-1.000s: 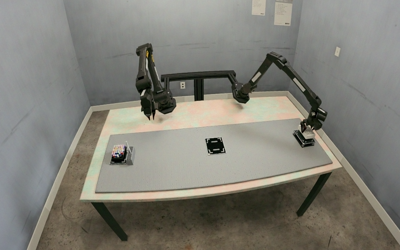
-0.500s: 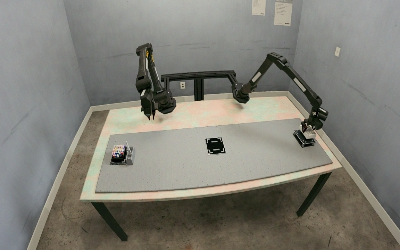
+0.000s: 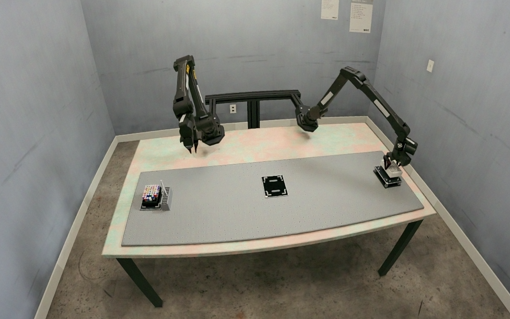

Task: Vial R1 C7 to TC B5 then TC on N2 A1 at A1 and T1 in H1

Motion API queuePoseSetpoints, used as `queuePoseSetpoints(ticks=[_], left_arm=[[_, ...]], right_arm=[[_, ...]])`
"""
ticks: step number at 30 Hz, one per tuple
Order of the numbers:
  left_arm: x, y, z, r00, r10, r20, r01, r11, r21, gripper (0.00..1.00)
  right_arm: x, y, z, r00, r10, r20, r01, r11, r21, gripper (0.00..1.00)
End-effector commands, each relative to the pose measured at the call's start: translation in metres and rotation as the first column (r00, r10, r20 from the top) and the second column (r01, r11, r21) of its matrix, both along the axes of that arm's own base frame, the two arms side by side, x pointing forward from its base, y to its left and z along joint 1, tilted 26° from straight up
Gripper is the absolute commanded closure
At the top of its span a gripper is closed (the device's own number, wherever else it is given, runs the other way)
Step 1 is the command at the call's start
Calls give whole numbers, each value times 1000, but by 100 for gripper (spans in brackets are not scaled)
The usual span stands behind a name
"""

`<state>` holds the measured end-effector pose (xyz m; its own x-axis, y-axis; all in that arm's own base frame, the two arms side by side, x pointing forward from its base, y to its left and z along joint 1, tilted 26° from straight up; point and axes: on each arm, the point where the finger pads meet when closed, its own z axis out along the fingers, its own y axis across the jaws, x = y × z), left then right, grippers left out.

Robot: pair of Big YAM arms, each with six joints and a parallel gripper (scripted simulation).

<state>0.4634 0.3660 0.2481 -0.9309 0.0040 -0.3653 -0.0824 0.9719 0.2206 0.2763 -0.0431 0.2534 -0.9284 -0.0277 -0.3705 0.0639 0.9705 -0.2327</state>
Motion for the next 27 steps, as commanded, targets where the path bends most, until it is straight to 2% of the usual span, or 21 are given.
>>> queuePoseSetpoints(ticks=[1,4,9,27], left_arm=[[-1,-6,27,999,-11,38,9,999,39,100],[1,-5,33,999,-10,50,8,999,47,100],[-1,-8,27,999,-9,38,7,999,36,100],[0,-8,29,999,-3,47,1,999,40,100]], right_arm=[[5,-1,15,999,-15,36,15,1000,1,76],[5,-1,15,999,-15,36,15,1000,1,76],[5,-1,15,999,-15,36,15,1000,1,76],[5,-1,15,999,-15,36,15,1000,1,76]])
